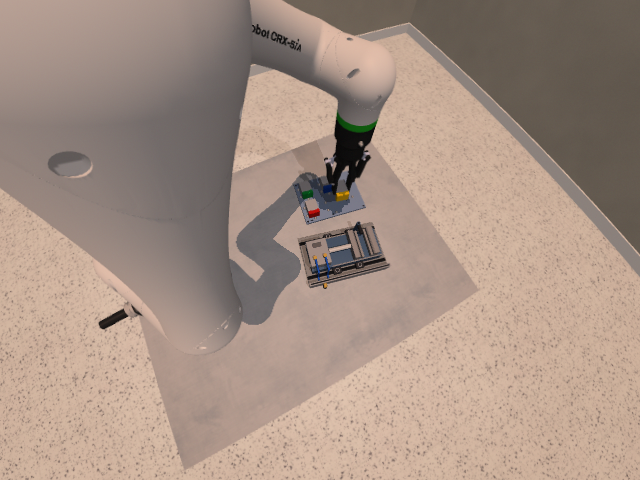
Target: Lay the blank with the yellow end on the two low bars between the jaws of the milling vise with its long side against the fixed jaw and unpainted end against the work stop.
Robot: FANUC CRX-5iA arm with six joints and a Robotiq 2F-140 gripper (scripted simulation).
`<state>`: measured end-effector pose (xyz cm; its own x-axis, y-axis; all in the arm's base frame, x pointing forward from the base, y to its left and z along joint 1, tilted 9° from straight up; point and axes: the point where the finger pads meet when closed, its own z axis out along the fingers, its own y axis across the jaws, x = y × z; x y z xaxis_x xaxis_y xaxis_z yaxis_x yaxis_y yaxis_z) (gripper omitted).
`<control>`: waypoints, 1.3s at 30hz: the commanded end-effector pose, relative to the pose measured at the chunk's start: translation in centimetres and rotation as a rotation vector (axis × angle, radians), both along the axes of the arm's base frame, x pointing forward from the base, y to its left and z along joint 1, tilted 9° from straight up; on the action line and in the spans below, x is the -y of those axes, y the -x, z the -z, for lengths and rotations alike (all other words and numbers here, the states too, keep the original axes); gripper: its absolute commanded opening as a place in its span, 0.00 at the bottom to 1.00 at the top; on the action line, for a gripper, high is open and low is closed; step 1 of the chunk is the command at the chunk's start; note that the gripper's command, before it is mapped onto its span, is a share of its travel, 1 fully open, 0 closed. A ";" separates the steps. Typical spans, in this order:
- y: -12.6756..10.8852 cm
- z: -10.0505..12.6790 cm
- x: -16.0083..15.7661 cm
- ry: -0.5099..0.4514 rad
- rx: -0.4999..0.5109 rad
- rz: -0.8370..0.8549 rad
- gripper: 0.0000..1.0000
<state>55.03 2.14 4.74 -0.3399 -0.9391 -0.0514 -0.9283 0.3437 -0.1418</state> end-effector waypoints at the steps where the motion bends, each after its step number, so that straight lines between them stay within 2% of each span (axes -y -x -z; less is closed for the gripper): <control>1: 0.1 0.0 1.4 0.000 0.002 0.003 0.10; 8: 0.3 0.1 2.6 0.000 0.002 0.005 0.10; 22: 1.0 0.3 7.2 0.000 0.002 0.006 0.10; 25: 1.0 0.3 7.1 0.000 0.002 0.006 0.10; 39: 1.7 0.6 11.7 0.000 0.002 0.006 0.10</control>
<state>53.43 -8.49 4.10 -0.3459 -0.9369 -0.0514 -0.9260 0.3497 -0.1421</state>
